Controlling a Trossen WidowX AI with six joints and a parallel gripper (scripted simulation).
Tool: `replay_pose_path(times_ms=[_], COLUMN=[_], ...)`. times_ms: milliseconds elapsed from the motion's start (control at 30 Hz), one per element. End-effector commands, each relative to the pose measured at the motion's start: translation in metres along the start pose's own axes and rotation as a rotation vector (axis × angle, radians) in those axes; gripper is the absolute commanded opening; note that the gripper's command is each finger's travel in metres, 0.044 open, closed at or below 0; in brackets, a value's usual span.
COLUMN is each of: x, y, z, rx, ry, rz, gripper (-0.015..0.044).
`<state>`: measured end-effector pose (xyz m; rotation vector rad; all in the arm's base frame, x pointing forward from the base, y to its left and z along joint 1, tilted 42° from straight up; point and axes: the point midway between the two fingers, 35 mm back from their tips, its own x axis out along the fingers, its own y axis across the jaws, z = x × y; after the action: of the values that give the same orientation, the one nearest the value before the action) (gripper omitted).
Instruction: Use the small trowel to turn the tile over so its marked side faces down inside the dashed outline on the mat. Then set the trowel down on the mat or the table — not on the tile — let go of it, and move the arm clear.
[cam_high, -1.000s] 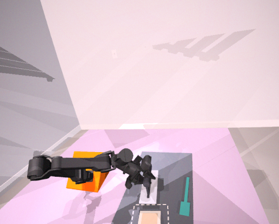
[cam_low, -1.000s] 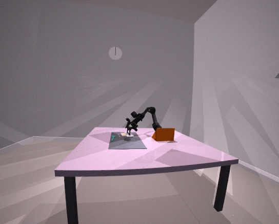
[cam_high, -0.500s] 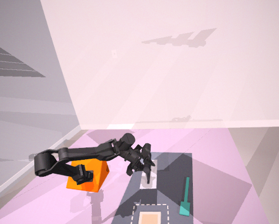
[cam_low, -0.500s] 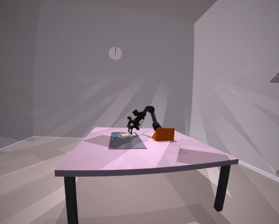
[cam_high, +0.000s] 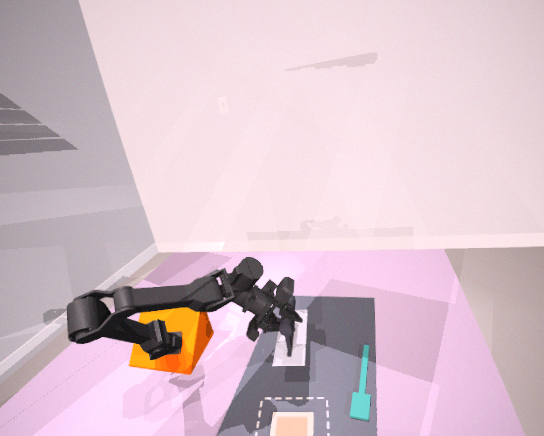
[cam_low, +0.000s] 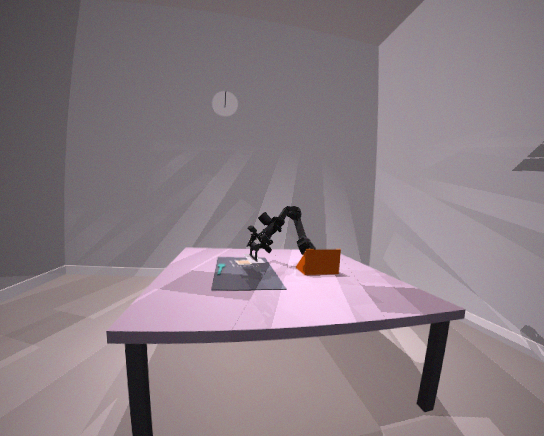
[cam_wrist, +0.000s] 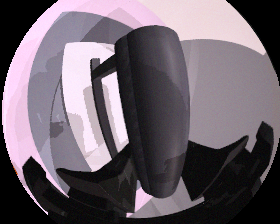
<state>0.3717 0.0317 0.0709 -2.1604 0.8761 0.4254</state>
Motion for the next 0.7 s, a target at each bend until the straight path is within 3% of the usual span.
replay_pose_path(times_ms=[0,667], x=[-0.0017,-0.0017], y=[-0.0035,-0.0035], z=[0.0011,0.0011], rx=[0.008,0.008], ry=[-0.002,-0.002], rz=[-0.01,-0.01], gripper=[0.0,0.0])
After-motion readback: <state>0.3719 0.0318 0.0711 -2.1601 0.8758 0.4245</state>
